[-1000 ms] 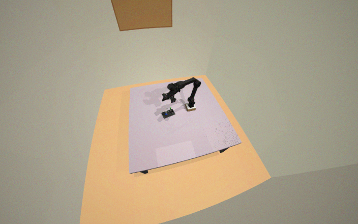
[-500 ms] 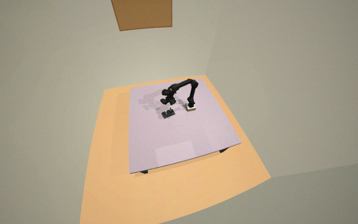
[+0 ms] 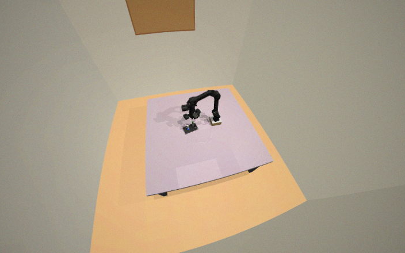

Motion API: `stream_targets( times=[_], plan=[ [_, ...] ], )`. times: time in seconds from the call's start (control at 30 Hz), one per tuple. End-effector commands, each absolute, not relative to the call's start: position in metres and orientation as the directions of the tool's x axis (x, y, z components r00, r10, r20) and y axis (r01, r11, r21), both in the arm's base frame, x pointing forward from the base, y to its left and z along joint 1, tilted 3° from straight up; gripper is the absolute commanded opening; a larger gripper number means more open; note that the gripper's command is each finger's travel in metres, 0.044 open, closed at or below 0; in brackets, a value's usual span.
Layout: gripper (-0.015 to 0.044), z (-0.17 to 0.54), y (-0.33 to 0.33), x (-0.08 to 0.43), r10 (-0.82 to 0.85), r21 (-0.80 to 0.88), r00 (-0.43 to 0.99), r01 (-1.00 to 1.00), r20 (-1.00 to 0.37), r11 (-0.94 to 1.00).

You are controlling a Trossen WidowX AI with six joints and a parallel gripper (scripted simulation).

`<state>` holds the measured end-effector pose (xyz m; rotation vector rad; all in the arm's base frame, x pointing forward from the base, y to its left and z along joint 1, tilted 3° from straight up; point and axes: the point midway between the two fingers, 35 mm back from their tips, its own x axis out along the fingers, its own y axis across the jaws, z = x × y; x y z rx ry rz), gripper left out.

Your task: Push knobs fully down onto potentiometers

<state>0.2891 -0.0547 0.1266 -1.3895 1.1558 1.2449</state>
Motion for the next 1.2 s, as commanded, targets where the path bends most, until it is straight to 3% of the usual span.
stream_targets(
  times=[0.0,1.17],
  plan=[
    [0.0000,0.123,-0.055,0.284,-0.052,-0.015,0.021,-0.992,-0.998,-0.125],
    [0.0000,0.083,-0.057,0.285,-0.052,-0.014,0.021,-0.992,-0.998,-0.125]
  ],
)
